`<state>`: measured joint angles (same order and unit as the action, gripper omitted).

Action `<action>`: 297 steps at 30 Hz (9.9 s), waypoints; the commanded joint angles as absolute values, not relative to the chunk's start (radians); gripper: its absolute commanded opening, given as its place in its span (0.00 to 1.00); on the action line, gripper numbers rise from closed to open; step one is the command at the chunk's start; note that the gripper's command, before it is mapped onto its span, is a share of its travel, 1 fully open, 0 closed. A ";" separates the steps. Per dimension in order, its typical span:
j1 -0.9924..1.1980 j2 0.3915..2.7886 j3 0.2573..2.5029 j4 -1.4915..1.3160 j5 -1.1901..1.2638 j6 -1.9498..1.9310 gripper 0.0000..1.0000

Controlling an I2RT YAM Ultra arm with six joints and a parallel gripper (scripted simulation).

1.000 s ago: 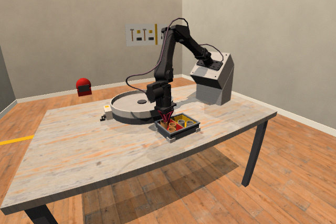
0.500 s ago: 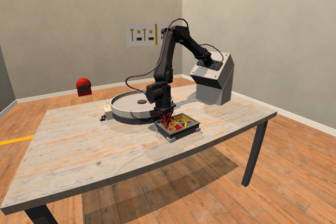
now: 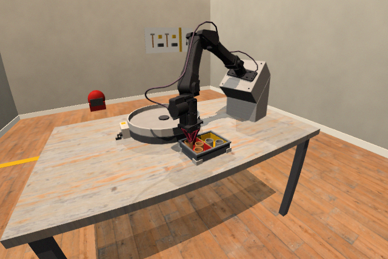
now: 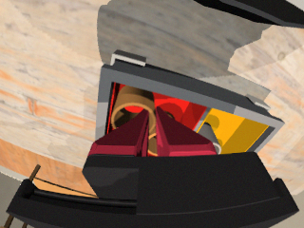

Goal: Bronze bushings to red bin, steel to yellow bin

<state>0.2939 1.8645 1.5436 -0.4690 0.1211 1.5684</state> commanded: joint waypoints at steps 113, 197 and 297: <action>0.281 1.866 1.553 -0.444 0.115 1.561 0.00; 0.328 1.618 1.502 -0.654 0.147 1.589 0.15; 0.163 1.481 1.224 -0.509 0.032 1.511 0.14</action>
<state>0.2028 1.5307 1.2667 -0.5419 0.0643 1.5375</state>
